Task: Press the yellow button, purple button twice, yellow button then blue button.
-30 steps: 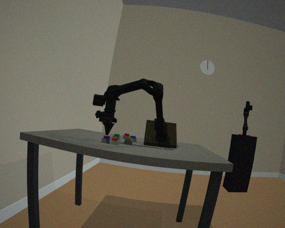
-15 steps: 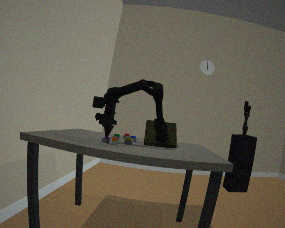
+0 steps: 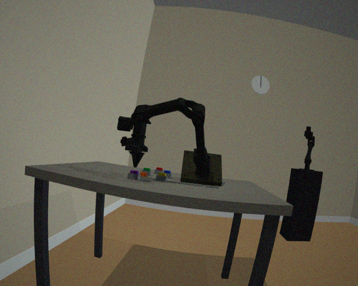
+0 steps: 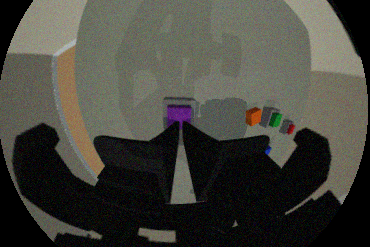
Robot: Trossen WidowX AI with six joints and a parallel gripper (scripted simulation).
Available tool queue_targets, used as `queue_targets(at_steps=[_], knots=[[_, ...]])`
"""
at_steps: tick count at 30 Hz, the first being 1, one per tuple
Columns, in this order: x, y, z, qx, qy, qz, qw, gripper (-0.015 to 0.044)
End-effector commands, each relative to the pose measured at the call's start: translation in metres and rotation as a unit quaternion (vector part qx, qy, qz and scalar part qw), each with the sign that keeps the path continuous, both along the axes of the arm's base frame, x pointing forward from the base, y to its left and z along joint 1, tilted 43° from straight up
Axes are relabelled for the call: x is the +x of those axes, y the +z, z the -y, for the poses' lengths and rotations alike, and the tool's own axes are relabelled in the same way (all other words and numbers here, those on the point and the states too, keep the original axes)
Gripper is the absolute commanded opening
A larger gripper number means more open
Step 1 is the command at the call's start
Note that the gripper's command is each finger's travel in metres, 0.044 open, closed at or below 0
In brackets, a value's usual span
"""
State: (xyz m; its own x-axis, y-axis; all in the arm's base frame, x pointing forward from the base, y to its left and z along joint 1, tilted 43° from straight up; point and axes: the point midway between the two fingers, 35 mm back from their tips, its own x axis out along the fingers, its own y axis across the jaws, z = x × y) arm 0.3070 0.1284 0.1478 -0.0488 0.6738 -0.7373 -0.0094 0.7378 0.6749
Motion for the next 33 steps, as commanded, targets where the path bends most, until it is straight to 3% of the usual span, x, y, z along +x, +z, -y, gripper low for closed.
queue_targets(at_steps=[1, 8, 12, 24, 29, 33], knots=[[0.001, 0.008, 0.005, 0.001, 0.002, 0.002, 1.0, 0.002], [0.004, 0.051, 0.046, -0.001, 0.002, 0.002, 1.0, 0.002], [0.002, 0.052, 0.049, -0.001, 0.002, 0.002, 1.0, 0.002], [-0.108, -0.002, 0.115, -0.003, 0.002, -0.003, 1.0, 0.002], [-0.109, -0.004, 0.114, -0.003, 0.002, -0.003, 1.0, 0.002], [-0.11, -0.035, 0.086, -0.003, 0.002, -0.002, 1.0, 0.002]])
